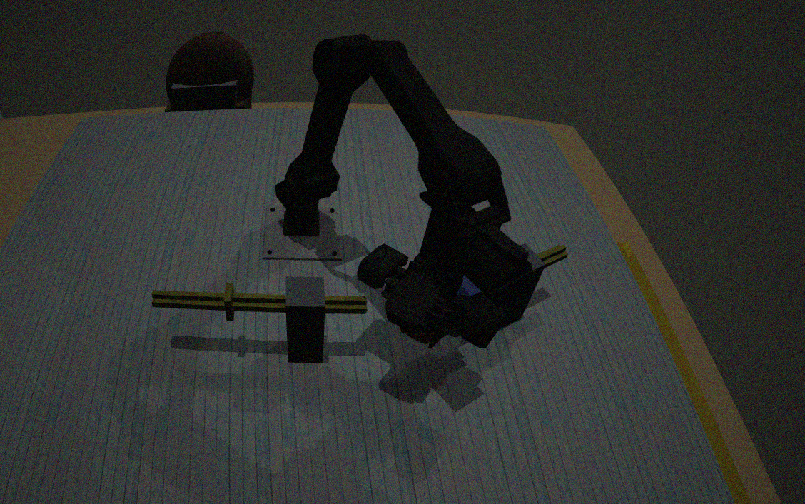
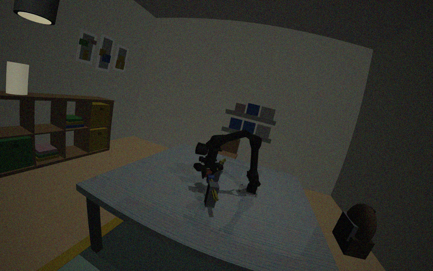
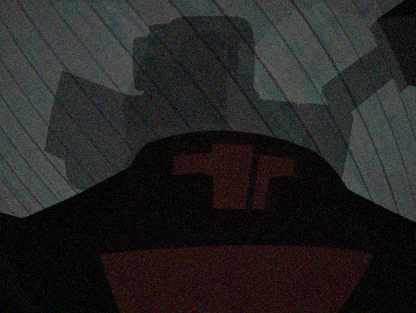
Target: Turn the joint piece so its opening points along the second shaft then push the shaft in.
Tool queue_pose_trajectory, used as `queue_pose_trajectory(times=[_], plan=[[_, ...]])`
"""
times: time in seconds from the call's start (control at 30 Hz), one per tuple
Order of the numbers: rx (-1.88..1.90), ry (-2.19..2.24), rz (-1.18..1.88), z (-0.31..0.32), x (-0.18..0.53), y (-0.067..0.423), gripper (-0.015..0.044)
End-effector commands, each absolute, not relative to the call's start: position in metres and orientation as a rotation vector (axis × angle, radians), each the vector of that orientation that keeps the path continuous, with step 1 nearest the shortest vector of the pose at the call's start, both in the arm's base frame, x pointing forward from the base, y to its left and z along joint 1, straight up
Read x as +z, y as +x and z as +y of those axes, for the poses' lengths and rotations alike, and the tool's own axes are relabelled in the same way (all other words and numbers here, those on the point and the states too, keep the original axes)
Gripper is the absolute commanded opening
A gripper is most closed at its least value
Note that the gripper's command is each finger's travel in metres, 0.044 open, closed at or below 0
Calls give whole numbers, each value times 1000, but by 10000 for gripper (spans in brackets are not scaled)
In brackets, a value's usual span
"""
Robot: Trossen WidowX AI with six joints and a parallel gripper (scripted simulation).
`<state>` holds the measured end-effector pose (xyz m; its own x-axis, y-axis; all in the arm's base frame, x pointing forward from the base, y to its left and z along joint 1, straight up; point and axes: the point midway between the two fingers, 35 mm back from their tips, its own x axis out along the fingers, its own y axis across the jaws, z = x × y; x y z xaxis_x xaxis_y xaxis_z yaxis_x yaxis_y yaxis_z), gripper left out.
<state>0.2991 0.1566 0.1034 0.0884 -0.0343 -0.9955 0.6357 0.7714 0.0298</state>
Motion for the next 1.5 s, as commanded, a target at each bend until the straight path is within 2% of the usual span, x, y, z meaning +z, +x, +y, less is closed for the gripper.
queue_pose_trajectory(times=[0.0, 0.27, 0.33, 0.5, 0.7, 1.47], plan=[[-537, 530, 1404, 156, 103, 300, 182], [-537, 530, 1404, 156, 103, 300, 182], [-535, 531, 1407, 157, 103, 299, 147], [-535, 531, 1407, 157, 103, 299, 147], [-535, 531, 1407, 157, 103, 299, 0], [-788, 784, 1362, 149, 102, 290, 0]])
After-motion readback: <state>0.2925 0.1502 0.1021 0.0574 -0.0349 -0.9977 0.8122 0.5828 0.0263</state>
